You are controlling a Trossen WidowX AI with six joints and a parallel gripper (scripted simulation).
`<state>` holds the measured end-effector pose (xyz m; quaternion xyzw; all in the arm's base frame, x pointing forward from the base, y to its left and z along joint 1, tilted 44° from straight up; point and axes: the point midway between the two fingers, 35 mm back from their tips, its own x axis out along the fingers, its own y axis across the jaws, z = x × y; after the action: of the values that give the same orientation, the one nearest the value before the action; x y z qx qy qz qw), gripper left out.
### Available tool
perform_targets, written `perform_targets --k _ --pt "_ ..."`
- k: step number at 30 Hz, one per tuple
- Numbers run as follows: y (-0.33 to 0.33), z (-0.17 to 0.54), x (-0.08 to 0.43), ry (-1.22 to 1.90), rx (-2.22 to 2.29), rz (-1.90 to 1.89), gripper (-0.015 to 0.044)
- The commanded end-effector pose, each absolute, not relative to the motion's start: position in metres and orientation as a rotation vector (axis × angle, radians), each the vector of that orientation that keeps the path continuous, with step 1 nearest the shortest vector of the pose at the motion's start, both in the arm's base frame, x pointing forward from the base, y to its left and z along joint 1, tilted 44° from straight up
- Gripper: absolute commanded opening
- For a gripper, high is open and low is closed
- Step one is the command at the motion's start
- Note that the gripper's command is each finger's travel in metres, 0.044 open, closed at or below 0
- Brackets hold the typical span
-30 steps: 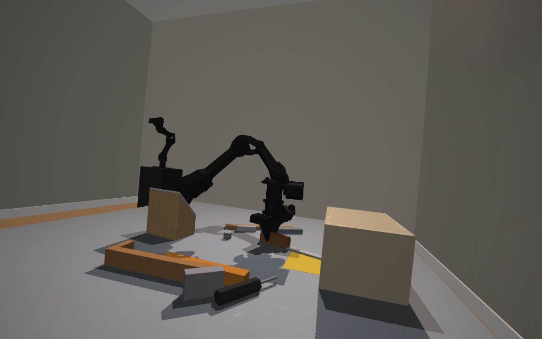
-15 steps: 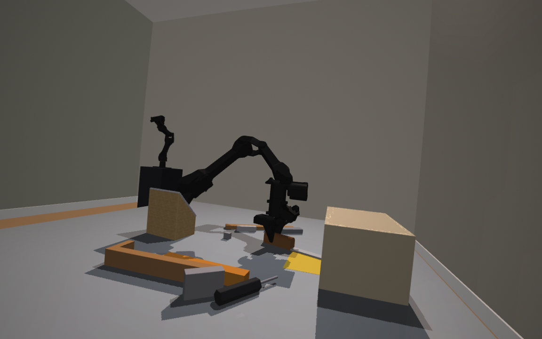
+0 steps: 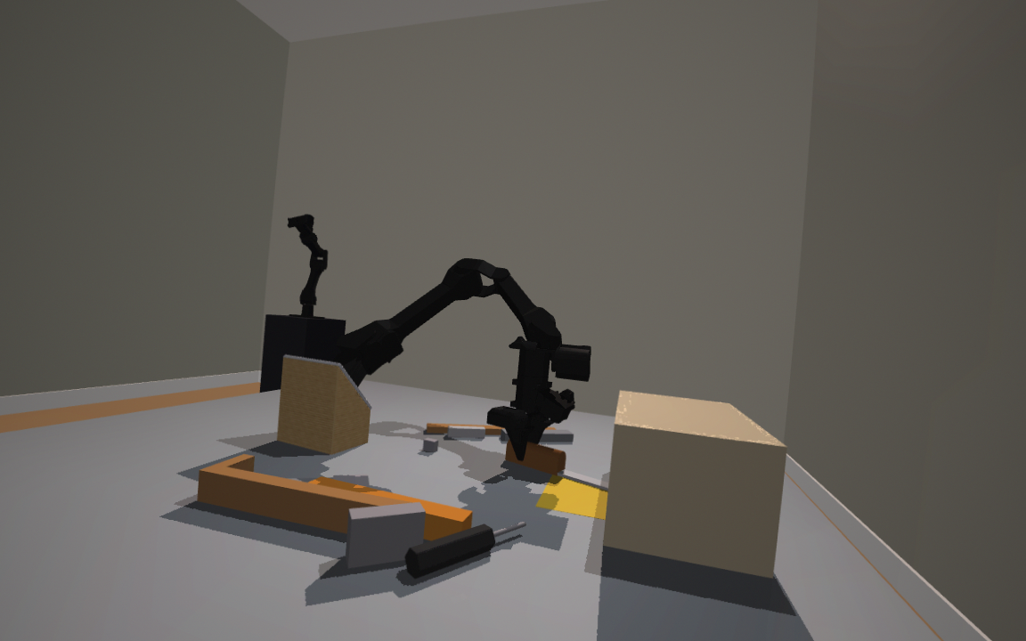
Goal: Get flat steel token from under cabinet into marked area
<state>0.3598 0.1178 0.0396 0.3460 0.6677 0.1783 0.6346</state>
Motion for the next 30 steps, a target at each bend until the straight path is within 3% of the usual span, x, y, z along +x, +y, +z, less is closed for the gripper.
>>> perform_targets --k 1,30 --pt "0.117 0.04 0.365 1.522 0.788 0.414 0.0" --pt "0.103 0.025 0.378 1.522 0.787 0.414 0.0"
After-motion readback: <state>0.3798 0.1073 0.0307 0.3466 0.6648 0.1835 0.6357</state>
